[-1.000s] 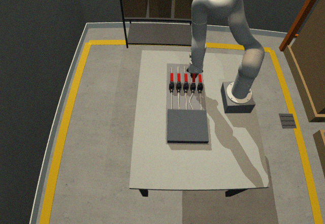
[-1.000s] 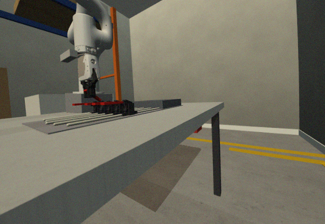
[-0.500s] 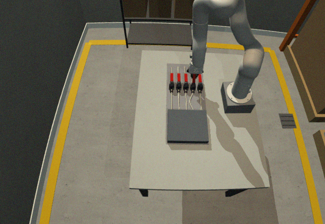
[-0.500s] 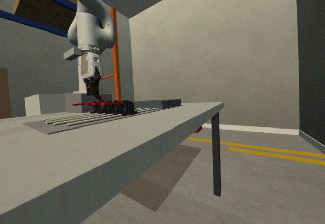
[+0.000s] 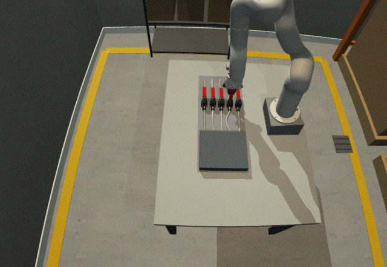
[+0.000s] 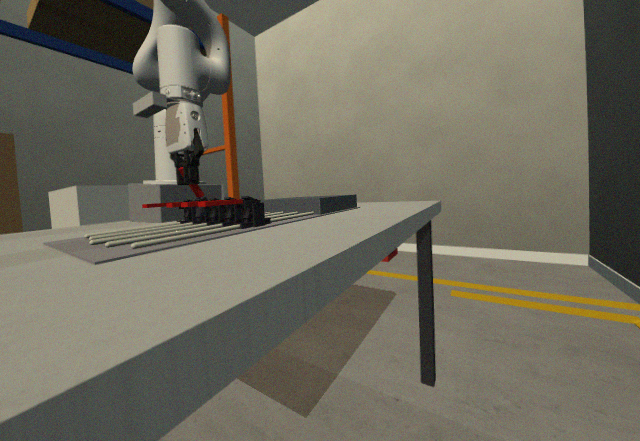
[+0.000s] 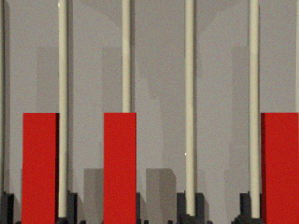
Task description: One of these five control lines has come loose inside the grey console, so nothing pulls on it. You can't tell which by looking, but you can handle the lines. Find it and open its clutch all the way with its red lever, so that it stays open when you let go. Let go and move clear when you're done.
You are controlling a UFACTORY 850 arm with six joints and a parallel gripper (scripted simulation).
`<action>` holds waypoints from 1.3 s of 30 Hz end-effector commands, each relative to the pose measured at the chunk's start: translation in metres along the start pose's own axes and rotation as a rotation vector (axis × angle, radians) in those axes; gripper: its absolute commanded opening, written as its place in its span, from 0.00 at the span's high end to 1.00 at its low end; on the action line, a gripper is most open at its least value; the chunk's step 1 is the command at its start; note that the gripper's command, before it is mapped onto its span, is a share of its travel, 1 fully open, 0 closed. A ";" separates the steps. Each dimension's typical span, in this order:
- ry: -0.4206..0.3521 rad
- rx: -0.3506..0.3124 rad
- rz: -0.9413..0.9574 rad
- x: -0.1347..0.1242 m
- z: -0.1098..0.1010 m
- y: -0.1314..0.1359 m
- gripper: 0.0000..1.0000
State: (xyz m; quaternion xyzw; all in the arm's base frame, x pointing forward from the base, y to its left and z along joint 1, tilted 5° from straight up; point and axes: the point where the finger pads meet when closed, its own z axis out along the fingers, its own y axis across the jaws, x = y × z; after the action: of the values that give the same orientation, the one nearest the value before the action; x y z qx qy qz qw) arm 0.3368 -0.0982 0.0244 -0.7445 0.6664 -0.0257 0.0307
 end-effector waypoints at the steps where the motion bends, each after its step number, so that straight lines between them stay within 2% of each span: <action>1: 0.000 0.000 0.000 -0.002 -0.001 0.000 1.00; 39: 0.000 0.000 0.000 -0.042 -0.005 0.000 1.00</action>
State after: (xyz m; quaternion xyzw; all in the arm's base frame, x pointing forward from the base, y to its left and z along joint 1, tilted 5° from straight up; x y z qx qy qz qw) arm 0.3319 -0.0573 0.0294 -0.7446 0.6663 -0.0253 0.0311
